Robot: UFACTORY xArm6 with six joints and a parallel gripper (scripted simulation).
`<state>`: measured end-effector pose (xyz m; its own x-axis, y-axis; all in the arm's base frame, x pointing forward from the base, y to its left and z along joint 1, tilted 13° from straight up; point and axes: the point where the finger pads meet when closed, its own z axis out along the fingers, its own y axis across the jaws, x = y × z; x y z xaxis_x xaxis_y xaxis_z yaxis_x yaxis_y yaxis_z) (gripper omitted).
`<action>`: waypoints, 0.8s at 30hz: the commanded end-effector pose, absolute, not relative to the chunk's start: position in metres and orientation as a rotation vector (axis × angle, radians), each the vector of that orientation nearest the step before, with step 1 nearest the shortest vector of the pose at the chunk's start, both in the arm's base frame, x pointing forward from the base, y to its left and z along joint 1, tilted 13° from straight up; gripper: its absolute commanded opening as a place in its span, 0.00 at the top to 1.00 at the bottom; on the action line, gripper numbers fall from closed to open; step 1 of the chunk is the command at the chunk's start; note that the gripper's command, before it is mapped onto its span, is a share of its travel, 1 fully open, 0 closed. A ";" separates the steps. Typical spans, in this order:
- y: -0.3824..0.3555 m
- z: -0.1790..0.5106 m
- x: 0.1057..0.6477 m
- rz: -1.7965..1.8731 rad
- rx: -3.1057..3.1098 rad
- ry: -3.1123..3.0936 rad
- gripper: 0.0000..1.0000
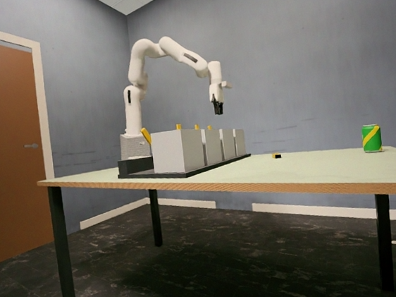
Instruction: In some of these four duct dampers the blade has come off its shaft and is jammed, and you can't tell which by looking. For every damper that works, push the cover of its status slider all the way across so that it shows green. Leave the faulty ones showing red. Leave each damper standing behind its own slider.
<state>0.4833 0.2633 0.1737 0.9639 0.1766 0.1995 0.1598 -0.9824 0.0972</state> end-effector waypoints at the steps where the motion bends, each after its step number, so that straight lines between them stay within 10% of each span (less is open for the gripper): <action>1: 0.306 0.172 0.481 0.322 3.031 0.252 0.61; 24: 0.375 0.162 0.461 0.326 3.030 0.251 0.61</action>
<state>0.4606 0.3732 0.1601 0.9647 0.1711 0.2002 0.1529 -0.9828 0.1035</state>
